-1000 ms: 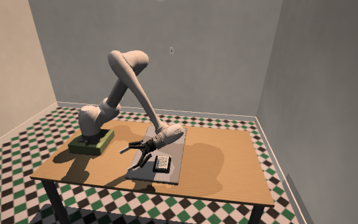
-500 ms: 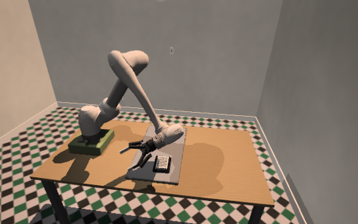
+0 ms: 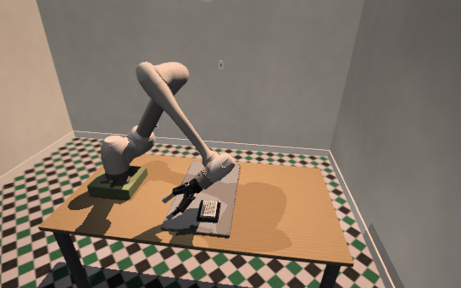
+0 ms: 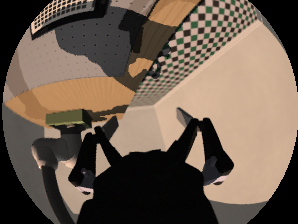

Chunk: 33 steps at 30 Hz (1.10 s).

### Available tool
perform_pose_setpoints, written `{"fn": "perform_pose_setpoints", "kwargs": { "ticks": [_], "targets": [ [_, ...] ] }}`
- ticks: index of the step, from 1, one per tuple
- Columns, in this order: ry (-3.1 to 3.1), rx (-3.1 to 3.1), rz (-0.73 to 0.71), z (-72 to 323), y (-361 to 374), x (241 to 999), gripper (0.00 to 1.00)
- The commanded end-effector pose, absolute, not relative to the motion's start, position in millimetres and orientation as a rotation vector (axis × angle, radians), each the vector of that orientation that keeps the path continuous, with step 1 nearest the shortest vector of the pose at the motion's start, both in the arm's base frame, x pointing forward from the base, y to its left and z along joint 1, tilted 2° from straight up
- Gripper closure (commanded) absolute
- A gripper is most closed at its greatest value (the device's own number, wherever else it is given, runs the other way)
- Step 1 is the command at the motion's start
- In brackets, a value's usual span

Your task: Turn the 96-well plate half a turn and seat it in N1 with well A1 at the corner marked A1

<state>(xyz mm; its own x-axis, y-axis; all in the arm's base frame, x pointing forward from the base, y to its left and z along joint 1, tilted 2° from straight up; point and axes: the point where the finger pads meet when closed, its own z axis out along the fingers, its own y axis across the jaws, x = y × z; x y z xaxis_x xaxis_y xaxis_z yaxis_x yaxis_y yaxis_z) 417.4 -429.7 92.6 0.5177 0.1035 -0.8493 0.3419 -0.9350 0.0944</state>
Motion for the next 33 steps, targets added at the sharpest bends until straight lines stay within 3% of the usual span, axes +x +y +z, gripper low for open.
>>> {"fn": "perform_pose_setpoints", "kwargs": {
  "ticks": [1,16,33],
  "targets": [
    [0.304,2.533,-1.319,86.3,-424.1,419.9,0.00],
    [-0.284,2.663,-0.930,49.2,-378.8,454.1,0.00],
    [-0.914,2.662,-0.588,28.8,-337.5,499.2,0.00]
  ]
}}
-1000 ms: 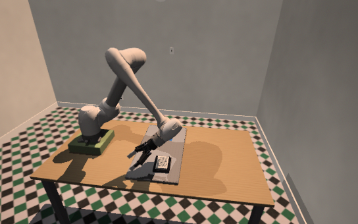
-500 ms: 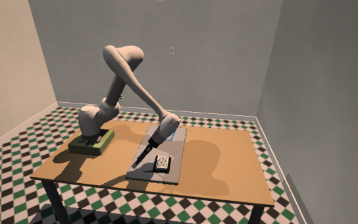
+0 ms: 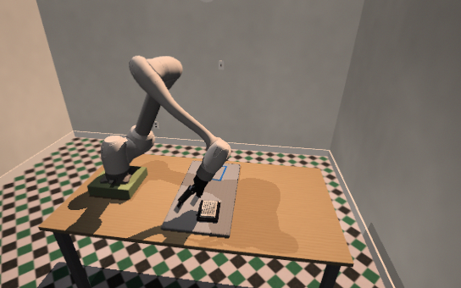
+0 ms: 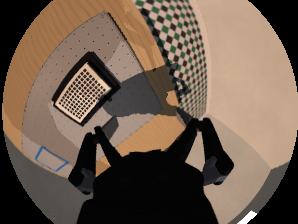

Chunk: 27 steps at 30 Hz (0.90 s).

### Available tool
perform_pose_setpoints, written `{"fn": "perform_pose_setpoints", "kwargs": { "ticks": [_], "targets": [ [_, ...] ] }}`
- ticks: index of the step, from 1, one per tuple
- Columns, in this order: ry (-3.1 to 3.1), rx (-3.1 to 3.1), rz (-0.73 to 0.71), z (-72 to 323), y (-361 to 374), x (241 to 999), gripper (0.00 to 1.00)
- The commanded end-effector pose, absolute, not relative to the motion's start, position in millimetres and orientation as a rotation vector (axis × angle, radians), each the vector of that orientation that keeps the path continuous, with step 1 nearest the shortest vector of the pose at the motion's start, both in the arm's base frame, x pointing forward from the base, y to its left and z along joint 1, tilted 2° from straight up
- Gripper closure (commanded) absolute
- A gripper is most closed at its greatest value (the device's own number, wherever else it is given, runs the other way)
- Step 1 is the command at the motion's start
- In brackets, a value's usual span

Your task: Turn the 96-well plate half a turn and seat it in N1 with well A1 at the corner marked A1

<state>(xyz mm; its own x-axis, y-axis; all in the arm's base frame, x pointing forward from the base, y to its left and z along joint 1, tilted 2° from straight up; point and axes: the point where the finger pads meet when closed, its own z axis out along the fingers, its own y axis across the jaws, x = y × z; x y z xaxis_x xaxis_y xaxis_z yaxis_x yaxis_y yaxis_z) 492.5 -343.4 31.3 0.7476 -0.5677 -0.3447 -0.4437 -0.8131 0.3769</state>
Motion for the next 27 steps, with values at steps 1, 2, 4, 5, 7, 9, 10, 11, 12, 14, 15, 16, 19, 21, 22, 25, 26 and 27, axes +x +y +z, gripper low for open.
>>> {"fn": "perform_pose_setpoints", "kwargs": {
  "ticks": [1,2,4,5,7,9,10,11,12,14,15,16,19,21,22,25,26,27],
  "targets": [
    [-0.914,2.662,-0.588,28.8,-337.5,499.2,0.00],
    [-0.914,2.662,-0.588,28.8,-337.5,499.2,0.00],
    [-1.001,2.652,-0.547,27.1,-331.6,507.1,0.00],
    [-1.044,2.646,-0.527,26.5,-328.7,511.1,0.00],
    [-1.131,2.631,-0.487,25.3,-322.9,519.2,0.00],
    [-1.217,2.614,-0.448,24.4,-317.3,527.4,0.00],
    [-1.261,2.605,-0.429,24.2,-314.6,531.6,0.00],
    [-1.304,2.595,-0.409,23.9,-311.9,535.8,0.00],
    [-1.347,2.584,-0.390,23.9,-311.6,536.2,0.00],
    [-1.434,2.560,-0.354,24.0,-306.5,544.7,0.00],
    [-1.478,2.547,-0.336,24.0,-303.9,549.0,0.00],
    [-1.521,2.533,-0.317,24.0,-303.8,549.2,0.00],
    [-1.564,2.519,-0.300,24.3,-301.3,553.6,0.00],
    [-1.652,2.489,-0.268,25.3,-296.7,562.4,0.00],
    [-1.695,2.473,-0.252,25.8,-294.4,566.8,0.00],
    [-1.824,2.420,-0.203,27.7,-287.6,580.0,0.00],
    [-1.867,2.400,-0.188,28.6,-285.6,584.5,0.00],
    [-1.910,2.381,-0.173,29.5,-283.5,589.0,0.00]
  ]
}}
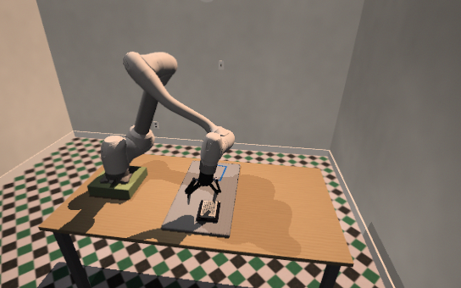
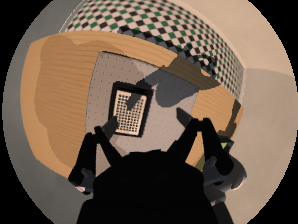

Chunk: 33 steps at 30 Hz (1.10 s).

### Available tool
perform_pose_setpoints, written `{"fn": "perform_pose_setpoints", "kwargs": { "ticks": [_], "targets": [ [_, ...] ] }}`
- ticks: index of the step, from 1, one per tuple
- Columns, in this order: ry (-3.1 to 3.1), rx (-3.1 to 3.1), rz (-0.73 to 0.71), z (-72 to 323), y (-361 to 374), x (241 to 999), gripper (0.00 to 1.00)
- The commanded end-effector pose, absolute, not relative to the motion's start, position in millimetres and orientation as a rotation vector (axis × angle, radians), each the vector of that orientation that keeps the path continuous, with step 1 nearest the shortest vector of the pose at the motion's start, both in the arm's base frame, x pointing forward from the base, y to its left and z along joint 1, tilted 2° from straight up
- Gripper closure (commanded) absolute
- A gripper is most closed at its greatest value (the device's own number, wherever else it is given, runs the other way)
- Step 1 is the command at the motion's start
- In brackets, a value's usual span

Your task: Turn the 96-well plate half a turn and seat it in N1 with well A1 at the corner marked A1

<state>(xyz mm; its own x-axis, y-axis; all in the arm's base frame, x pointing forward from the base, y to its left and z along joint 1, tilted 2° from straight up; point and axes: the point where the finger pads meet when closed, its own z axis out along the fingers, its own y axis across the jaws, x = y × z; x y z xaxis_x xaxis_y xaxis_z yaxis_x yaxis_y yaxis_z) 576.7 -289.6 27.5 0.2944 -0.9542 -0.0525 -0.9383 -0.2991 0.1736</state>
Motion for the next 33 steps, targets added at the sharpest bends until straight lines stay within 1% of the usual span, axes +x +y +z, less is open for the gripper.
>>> {"fn": "perform_pose_setpoints", "kwargs": {
  "ticks": [1,7,12,22,33],
  "targets": [
    [-1.952,2.360,-0.157,29.6,-283.2,589.6,0.00],
    [-2.206,2.221,-0.075,36.1,-274.0,612.2,0.00],
    [-2.316,2.151,-0.040,37.6,-272.3,616.9,0.00],
    [-2.316,2.151,-0.040,37.6,-272.3,616.9,0.00],
    [-2.316,2.151,-0.040,22.6,-271.8,616.8,0.00]
  ]
}}
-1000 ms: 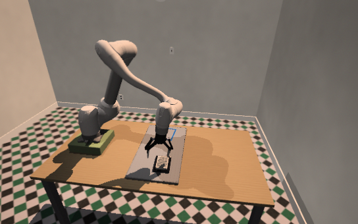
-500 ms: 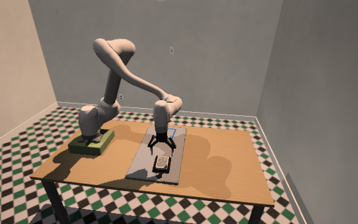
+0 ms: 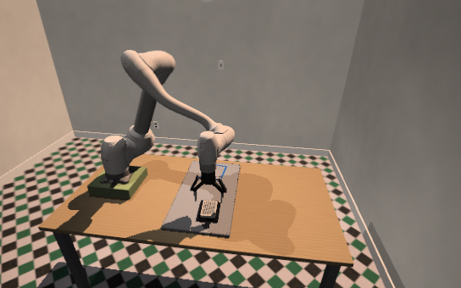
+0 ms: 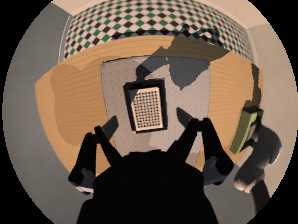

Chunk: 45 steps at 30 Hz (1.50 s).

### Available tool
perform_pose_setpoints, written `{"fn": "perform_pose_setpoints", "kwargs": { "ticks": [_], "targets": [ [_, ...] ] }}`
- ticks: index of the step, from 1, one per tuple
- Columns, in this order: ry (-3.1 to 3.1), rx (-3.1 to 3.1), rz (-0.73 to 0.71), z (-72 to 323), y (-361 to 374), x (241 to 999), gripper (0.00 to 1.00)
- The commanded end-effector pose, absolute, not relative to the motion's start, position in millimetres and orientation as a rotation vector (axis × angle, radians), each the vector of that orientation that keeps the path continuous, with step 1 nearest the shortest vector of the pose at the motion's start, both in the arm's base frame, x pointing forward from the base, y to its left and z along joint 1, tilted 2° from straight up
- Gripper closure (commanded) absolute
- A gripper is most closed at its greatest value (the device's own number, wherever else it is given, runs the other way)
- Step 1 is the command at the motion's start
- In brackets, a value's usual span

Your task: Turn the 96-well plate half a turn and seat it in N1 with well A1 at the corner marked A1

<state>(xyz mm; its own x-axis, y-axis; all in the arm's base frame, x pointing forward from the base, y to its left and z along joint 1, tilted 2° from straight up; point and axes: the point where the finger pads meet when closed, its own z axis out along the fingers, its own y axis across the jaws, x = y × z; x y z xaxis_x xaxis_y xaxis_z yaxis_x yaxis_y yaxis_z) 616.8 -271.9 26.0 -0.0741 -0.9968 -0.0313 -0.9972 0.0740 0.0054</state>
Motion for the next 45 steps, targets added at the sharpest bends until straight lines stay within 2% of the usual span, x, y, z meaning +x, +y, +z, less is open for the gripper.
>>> {"fn": "perform_pose_setpoints", "kwargs": {
  "ticks": [1,32,45],
  "targets": [
    [2.288,-2.124,0.039,21.0,-271.7,616.8,0.00],
    [2.288,-2.124,0.039,-24.0,-270.3,616.7,0.00],
    [2.288,-2.124,0.039,-24.8,-270.3,616.7,0.00]
  ]
}}
